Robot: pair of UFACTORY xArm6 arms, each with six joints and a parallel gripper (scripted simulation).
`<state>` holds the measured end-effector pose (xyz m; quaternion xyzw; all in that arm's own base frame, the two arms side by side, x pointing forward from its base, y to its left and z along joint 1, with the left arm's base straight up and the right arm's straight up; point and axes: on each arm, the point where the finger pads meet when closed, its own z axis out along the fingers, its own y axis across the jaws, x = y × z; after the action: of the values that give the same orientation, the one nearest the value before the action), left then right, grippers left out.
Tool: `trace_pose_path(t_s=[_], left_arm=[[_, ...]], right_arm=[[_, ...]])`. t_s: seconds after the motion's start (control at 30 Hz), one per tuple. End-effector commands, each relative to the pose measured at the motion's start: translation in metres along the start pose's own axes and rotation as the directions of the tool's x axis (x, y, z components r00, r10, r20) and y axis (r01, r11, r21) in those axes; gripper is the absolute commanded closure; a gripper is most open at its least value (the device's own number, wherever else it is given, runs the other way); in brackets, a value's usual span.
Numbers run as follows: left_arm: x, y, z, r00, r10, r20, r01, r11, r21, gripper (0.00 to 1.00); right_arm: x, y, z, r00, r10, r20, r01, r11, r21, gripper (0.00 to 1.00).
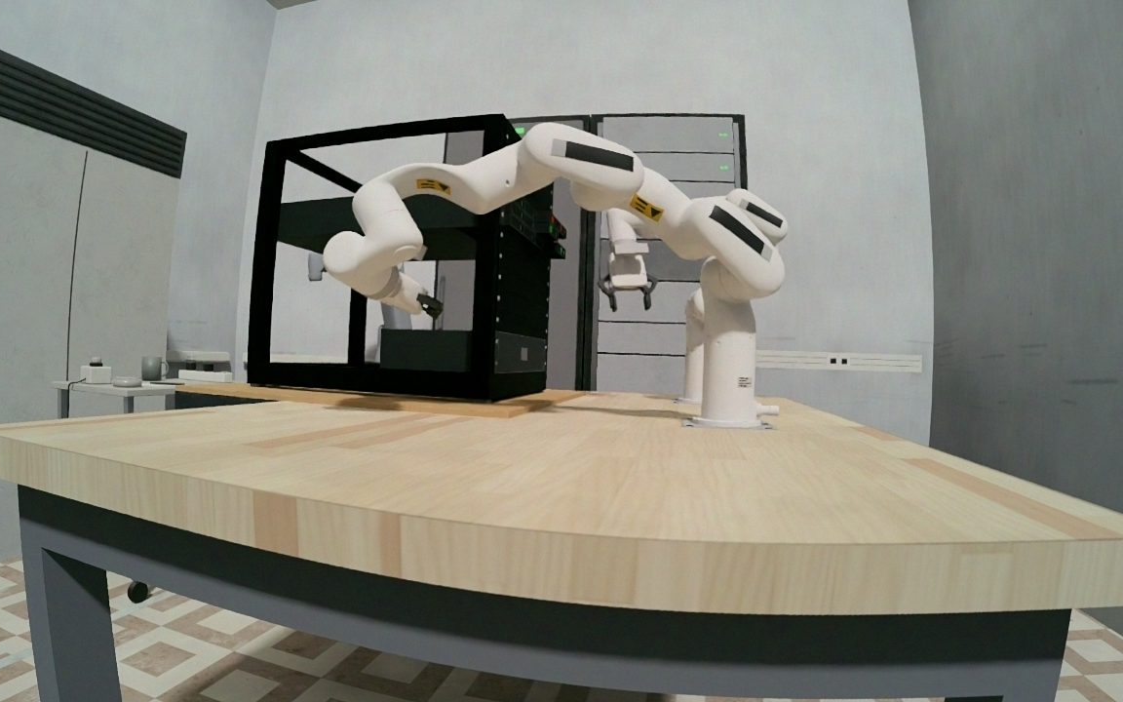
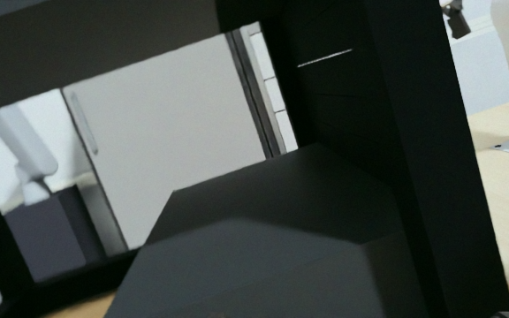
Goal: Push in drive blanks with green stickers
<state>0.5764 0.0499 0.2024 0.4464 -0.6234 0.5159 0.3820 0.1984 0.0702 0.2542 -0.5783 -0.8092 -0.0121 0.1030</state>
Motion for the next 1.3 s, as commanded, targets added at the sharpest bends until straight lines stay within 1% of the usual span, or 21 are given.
trace_pose_path(t_s=[0.0, 0.13, 0.3, 0.37, 0.47, 0.6, 0.87, 0.93, 1.0, 1.1, 1.27], left_arm=[[0.001, 0.008, -0.024, 0.993, -0.104, 0.058, 0.103, 0.994, 0.025, 0.00], [0.000, 0.019, -0.050, 0.968, -0.224, 0.113, 0.218, 0.974, 0.064, 0.00], [0.000, 0.035, -0.080, 0.915, -0.367, 0.166, 0.349, 0.928, 0.126, 0.00], [0.000, 0.035, -0.080, 0.915, -0.367, 0.166, 0.349, 0.928, 0.126, 0.00], [0.001, 0.050, -0.106, 0.852, -0.485, 0.198, 0.452, 0.871, 0.190, 0.00], [0.002, 0.064, -0.126, 0.788, -0.577, 0.214, 0.528, 0.812, 0.248, 0.00], [0.007, 0.098, -0.168, 0.622, -0.753, 0.213, 0.657, 0.650, 0.381, 0.00], [0.007, 0.098, -0.168, 0.622, -0.753, 0.213, 0.657, 0.650, 0.381, 0.00], [0.010, 0.115, -0.187, 0.535, -0.822, 0.196, 0.699, 0.561, 0.443, 0.00], [0.012, 0.128, -0.200, 0.471, -0.864, 0.177, 0.722, 0.493, 0.486, 0.00], [0.017, 0.153, -0.223, 0.346, -0.930, 0.126, 0.747, 0.354, 0.563, 0.00]], right_arm=[[0.000, 0.001, -0.001, 1.000, -0.001, 0.001, 0.001, 1.000, -0.003, 0.00], [0.000, 0.001, -0.001, 1.000, -0.001, 0.001, 0.001, 1.000, -0.003, 0.00], [0.000, 0.001, -0.001, 1.000, -0.001, 0.001, 0.001, 1.000, -0.003, 0.00], [0.000, 0.001, -0.001, 1.000, -0.001, 0.001, 0.001, 1.000, -0.003, 0.00], [0.000, 0.001, -0.001, 1.000, -0.001, 0.001, 0.001, 1.000, -0.003, 0.00], [0.000, 0.000, -0.001, 1.000, -0.003, 0.002, 0.003, 1.000, -0.002, 0.00], [0.000, -0.001, 0.000, 1.000, -0.024, 0.013, 0.024, 1.000, 0.006, 0.00], [0.000, -0.001, 0.000, 1.000, -0.024, 0.013, 0.024, 1.000, 0.006, 0.00], [0.001, -0.002, 0.001, 0.999, -0.034, 0.018, 0.034, 0.999, 0.011, 0.00], [0.001, -0.004, 0.002, 0.998, -0.053, 0.028, 0.053, 0.998, 0.019, 0.00], [0.001, -0.008, 0.004, 0.994, -0.099, 0.050, 0.097, 0.995, 0.039, 0.00]])
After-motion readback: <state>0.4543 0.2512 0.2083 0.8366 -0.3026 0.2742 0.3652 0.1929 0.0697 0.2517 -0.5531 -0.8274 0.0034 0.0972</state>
